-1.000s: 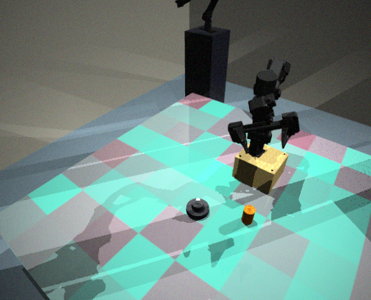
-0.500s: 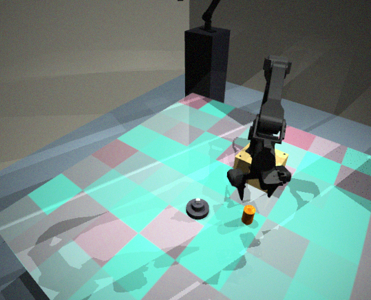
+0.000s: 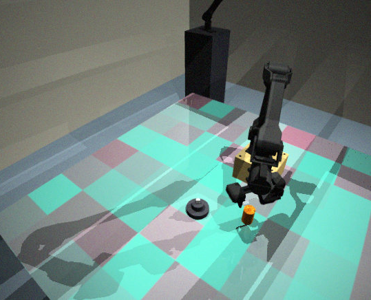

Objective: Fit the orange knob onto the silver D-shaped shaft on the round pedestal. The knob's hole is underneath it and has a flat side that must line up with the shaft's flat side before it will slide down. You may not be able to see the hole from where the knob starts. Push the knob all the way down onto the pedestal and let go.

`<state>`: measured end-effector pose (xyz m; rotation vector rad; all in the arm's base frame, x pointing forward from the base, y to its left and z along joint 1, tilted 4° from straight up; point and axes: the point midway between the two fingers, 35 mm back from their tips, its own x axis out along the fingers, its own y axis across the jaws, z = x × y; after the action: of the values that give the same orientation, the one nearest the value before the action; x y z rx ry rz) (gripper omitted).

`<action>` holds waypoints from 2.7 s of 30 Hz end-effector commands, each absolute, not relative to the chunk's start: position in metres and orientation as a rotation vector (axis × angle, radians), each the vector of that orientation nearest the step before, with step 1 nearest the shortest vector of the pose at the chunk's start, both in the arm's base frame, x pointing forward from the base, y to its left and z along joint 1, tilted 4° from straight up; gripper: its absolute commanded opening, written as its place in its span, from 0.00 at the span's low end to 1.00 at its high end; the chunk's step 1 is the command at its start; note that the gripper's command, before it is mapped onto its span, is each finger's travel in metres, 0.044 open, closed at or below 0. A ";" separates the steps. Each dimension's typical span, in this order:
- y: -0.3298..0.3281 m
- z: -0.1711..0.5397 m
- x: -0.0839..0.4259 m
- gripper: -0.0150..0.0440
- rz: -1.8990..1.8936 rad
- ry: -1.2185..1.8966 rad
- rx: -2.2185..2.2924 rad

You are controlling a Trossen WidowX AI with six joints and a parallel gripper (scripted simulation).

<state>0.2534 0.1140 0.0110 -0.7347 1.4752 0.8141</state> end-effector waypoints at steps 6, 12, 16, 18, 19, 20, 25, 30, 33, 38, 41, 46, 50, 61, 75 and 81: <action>0.113 -0.006 0.254 1.00 0.814 1.466 -0.740; 0.114 -0.016 0.254 1.00 0.814 1.466 -0.740; 0.114 -0.023 0.255 1.00 0.814 1.466 -0.741; 0.114 -0.026 0.254 1.00 0.814 1.466 -0.742; 0.114 -0.028 0.254 1.00 0.814 1.466 -0.743; 0.114 -0.029 0.254 1.00 0.815 1.466 -0.743; 0.114 -0.037 0.254 1.00 0.815 1.467 -0.744; 0.114 -0.045 0.253 1.00 0.815 1.467 -0.744; 0.114 -0.050 0.253 1.00 0.815 1.467 -0.744; 0.114 -0.058 0.252 1.00 0.815 1.467 -0.743; 0.114 -0.063 0.251 1.00 0.814 1.467 -0.742; 0.114 -0.070 0.250 1.00 0.814 1.466 -0.741; 0.114 -0.073 0.250 0.96 0.814 1.466 -0.740; 0.114 -0.073 0.250 0.53 0.814 1.466 -0.740; 0.116 -0.027 0.264 0.25 0.765 1.449 -0.728; 0.115 0.018 0.265 0.25 0.788 1.457 -0.734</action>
<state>0.2629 0.1157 -0.0030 -0.7336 1.4656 0.7802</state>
